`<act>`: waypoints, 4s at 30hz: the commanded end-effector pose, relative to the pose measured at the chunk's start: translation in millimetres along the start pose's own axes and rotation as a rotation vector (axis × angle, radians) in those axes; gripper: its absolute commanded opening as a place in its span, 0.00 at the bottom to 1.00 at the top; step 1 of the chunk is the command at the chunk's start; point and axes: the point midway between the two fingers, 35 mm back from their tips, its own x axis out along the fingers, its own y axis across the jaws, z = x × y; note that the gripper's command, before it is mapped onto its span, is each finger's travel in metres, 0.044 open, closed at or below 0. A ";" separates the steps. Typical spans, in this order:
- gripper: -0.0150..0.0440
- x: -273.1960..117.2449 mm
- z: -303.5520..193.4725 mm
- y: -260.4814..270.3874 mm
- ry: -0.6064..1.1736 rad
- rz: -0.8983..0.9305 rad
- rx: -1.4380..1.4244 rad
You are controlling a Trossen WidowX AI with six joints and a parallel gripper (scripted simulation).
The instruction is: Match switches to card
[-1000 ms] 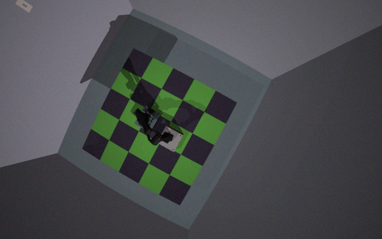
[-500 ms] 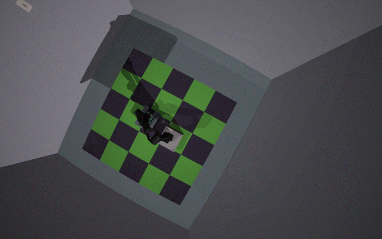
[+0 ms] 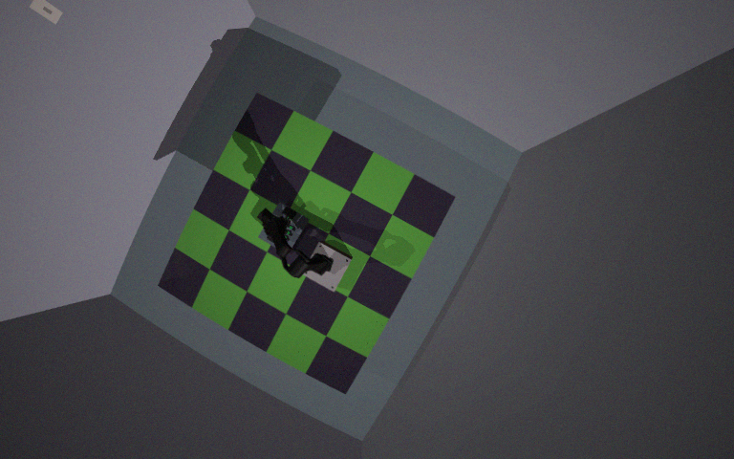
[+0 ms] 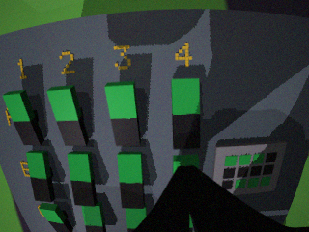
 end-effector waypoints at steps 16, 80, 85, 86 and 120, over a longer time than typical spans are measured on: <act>0.25 2.9 -0.1 -0.4 0.000 -0.003 0.002; 0.25 -22.8 -40.7 94.1 0.003 0.004 0.004; 0.25 -12.8 -40.8 94.1 0.003 0.004 0.004; 0.25 -12.8 -40.8 94.1 0.003 0.004 0.004; 0.25 1.3 -40.3 94.2 0.003 0.004 0.004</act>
